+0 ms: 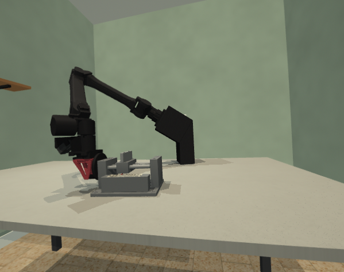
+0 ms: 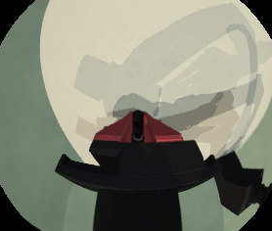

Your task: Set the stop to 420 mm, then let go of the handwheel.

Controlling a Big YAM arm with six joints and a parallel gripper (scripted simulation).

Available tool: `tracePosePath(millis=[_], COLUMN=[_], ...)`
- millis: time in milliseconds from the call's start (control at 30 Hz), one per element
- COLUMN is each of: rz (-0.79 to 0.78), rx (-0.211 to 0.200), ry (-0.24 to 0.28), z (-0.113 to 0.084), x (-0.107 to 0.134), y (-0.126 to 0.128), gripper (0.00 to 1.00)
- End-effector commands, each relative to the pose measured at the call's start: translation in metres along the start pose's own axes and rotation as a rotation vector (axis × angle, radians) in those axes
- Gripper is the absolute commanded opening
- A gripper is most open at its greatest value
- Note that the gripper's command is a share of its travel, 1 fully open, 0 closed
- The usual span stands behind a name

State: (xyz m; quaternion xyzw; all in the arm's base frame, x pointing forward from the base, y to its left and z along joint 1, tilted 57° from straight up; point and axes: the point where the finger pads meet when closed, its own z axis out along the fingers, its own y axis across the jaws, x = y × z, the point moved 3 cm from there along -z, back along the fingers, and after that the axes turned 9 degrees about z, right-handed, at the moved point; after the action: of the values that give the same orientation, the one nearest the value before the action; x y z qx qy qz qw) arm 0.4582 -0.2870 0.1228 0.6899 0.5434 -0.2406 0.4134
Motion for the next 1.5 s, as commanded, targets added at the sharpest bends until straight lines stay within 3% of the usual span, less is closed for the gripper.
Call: tracePosePath(millis=[0,267,1100,1467], rz=[0.003,0.019,0.008,0.019], rx=[0.027,0.012,0.024,0.022], ry=[-0.013,-0.021,-0.015,-0.013], z=[0.009,0.003,0.001,-0.012], x=[-0.007,-0.016,-0.012,-0.016], y=[-0.013,-0.013,-0.031,-0.039], gripper=[0.06,0.06,0.06,0.06])
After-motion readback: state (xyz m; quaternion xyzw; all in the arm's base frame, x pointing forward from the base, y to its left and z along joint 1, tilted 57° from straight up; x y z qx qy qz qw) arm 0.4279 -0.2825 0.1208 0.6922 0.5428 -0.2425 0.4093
